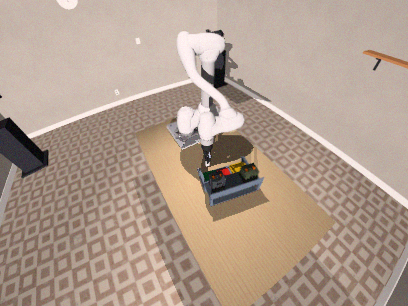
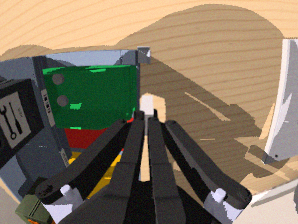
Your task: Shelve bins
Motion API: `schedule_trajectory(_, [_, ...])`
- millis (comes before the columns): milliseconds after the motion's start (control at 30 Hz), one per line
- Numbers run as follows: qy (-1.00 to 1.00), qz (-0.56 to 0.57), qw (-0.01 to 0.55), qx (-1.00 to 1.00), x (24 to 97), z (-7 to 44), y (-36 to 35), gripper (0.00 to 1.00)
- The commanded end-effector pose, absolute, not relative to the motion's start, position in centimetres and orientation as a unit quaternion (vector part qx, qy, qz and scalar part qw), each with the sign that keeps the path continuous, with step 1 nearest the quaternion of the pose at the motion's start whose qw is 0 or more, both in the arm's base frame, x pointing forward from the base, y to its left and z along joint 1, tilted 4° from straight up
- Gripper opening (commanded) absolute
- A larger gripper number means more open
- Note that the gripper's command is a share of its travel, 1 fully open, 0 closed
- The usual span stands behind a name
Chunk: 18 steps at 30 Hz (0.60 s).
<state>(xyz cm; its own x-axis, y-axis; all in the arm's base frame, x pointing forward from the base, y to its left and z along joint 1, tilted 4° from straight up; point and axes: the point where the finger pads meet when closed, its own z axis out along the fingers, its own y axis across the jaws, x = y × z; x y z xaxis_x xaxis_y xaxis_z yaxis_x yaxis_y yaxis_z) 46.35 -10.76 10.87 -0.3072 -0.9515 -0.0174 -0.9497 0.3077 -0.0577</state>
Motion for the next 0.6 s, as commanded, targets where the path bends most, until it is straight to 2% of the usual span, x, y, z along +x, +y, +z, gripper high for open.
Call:
schedule_trajectory(0, [0.809,-0.017,0.023,-0.587,46.2,11.9,-10.9,0.10])
schedule_trajectory(567, [0.809,-0.017,0.023,-0.587,46.1,14.1,-10.9,0.10])
